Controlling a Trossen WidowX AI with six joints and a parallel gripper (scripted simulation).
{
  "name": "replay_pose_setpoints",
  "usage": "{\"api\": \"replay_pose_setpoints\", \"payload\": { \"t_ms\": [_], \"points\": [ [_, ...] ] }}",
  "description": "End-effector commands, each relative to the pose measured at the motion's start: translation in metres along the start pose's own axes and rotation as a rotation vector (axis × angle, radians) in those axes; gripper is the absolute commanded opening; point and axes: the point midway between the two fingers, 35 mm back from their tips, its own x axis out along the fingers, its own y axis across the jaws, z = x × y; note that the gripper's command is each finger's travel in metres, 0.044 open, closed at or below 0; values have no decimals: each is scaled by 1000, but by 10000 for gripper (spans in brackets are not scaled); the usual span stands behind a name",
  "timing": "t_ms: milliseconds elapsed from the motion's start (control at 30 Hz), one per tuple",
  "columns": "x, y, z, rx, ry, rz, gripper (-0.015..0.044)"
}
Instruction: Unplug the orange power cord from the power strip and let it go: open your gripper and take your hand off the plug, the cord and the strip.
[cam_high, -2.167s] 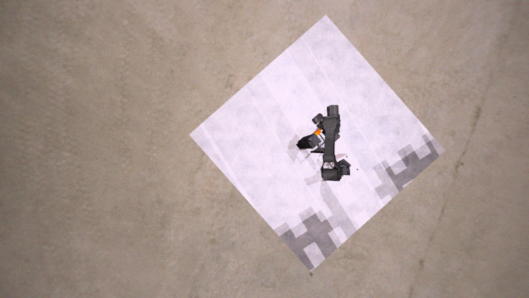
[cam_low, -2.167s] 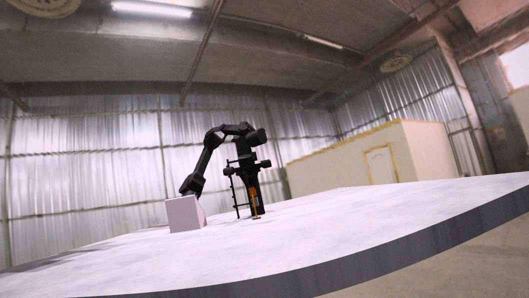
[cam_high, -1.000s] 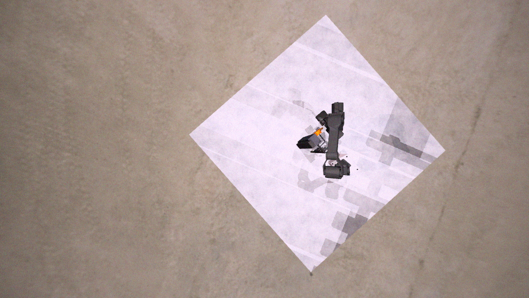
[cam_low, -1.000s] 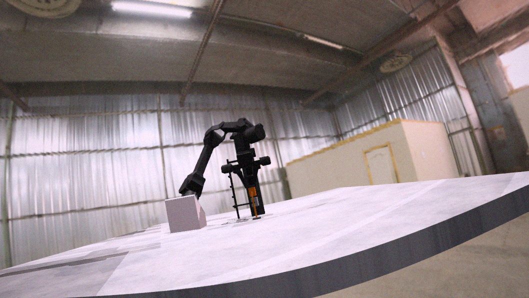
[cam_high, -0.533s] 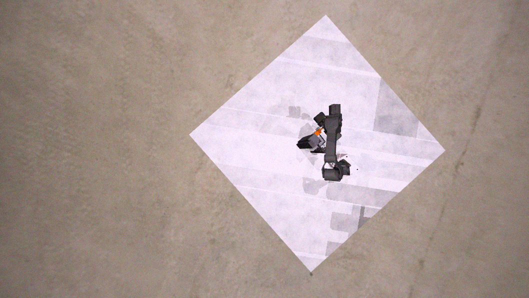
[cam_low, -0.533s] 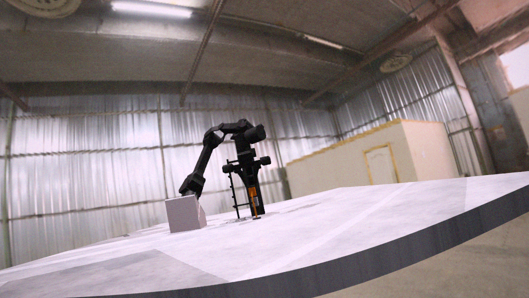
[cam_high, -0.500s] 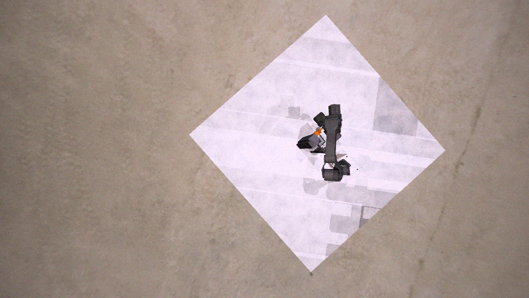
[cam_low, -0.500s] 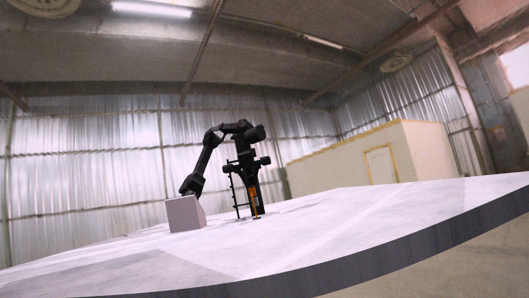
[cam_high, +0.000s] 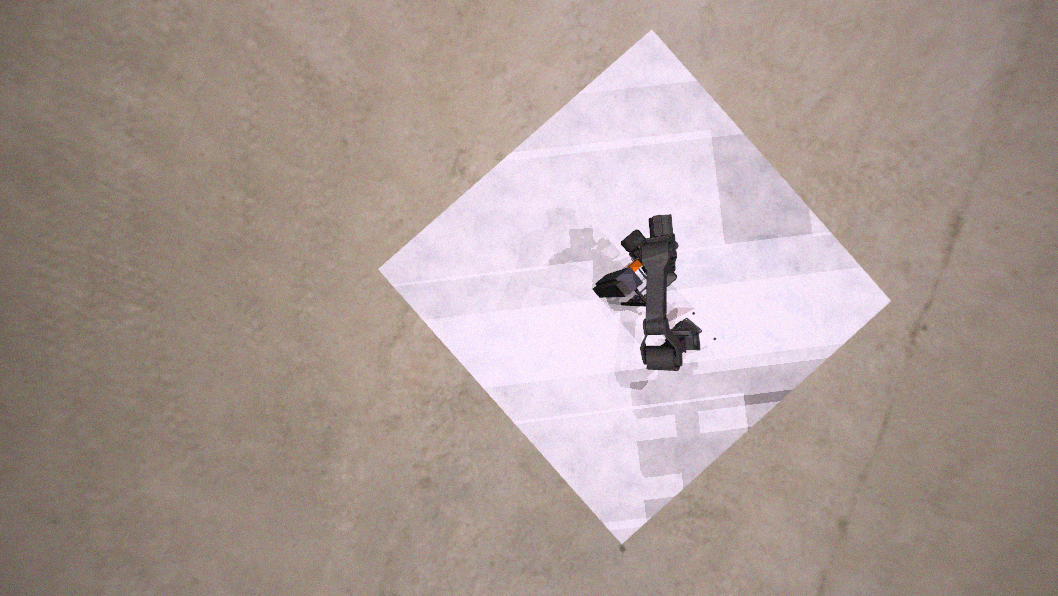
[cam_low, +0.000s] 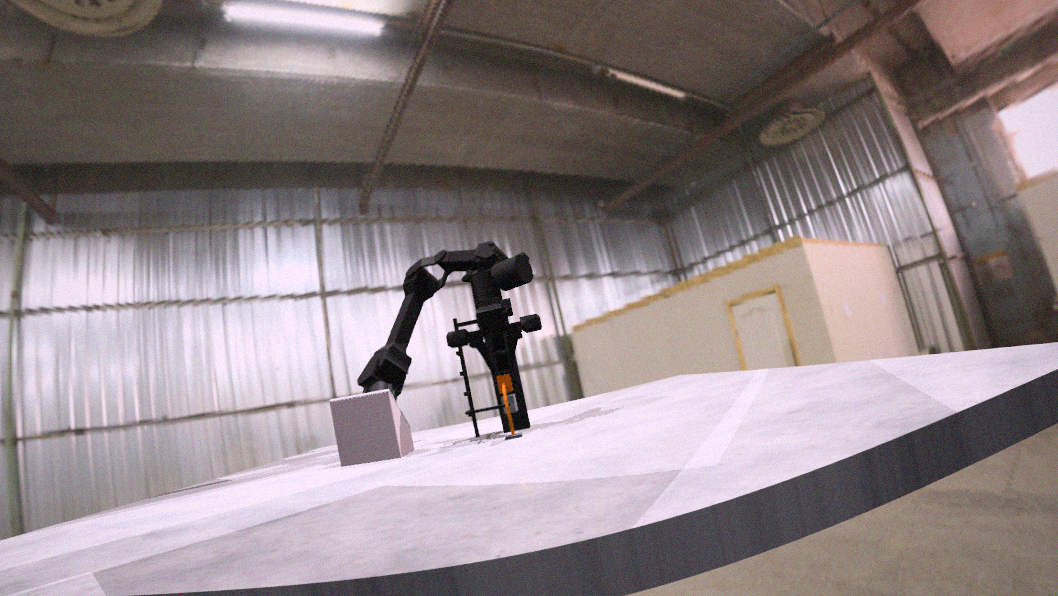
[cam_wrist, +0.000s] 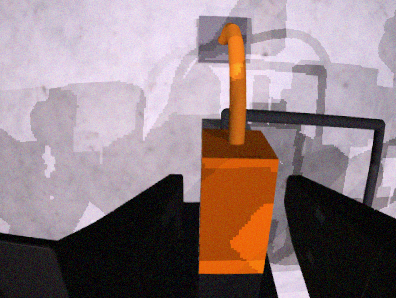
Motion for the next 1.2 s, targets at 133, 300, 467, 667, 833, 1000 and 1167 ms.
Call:
{"api": "replay_pose_setpoints", "payload": {
  "t_ms": [133,300,467,667,833,1000,1167],
  "points": [
    [3,-1,-4,7,6,-2,160],
    [10,-1,-4,6,6,-2,160],
    [13,-1,-4,6,6,-2,160],
    [10,-1,-4,3,2,-3,42],
    [10,-1,-4,3,2,-3,8],
    [10,-1,-1,3,2,-3,0],
    [9,0,6,3,1,-2,0]
  ]
}}
